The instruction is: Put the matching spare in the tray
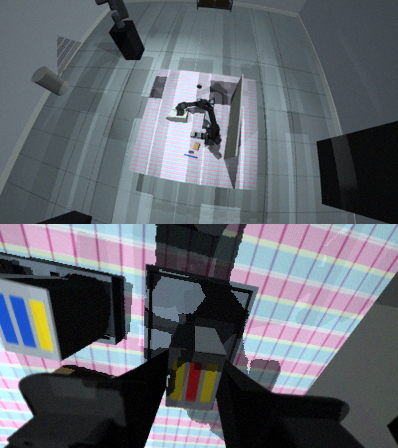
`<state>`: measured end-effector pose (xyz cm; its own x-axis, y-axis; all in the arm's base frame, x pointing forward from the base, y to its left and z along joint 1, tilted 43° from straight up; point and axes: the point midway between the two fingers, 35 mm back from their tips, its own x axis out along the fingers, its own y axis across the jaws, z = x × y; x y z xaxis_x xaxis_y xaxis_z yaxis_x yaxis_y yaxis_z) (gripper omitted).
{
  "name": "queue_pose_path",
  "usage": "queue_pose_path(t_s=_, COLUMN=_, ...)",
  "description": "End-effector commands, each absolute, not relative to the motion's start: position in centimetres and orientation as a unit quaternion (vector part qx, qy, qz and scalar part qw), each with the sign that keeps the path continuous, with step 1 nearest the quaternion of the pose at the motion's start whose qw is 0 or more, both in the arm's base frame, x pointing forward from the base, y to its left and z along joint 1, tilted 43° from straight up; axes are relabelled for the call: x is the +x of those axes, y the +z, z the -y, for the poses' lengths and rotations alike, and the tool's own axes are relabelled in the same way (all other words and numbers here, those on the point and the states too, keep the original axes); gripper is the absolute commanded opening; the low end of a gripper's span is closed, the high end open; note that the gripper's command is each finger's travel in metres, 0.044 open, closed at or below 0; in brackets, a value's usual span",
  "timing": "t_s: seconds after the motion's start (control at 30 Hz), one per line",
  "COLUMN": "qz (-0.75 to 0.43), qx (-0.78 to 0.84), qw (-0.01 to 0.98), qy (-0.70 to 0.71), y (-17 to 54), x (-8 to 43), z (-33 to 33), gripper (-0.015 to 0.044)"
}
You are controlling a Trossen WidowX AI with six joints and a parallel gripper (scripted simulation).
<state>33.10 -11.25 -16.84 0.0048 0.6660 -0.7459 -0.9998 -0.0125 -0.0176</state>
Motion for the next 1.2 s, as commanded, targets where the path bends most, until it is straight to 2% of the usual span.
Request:
queue_pose_path(t_s=0.0, qz=-0.281, qx=-0.294, qw=0.646, qy=0.646, y=-17.1, x=33.0, z=10.9, gripper=0.0000)
queue_pose_path(t_s=0.1, qz=-0.281, qx=-0.294, qw=0.646, qy=0.646, y=-17.3, x=33.0, z=10.8, gripper=0.0000)
queue_pose_path(t_s=0.67, qz=-0.281, qx=-0.296, qw=0.644, qy=0.647, y=-16.9, x=33.1, z=11.2, gripper=0.0440)
queue_pose_path(t_s=0.9, qz=-0.283, qx=-0.295, qw=0.645, qy=0.646, y=-9.4, x=32.9, z=18.0, gripper=0.0440)
queue_pose_path(t_s=1.17, qz=-0.285, qx=-0.300, qw=0.653, qy=0.635, y=-9.3, x=33.0, z=18.6, gripper=0.0440)
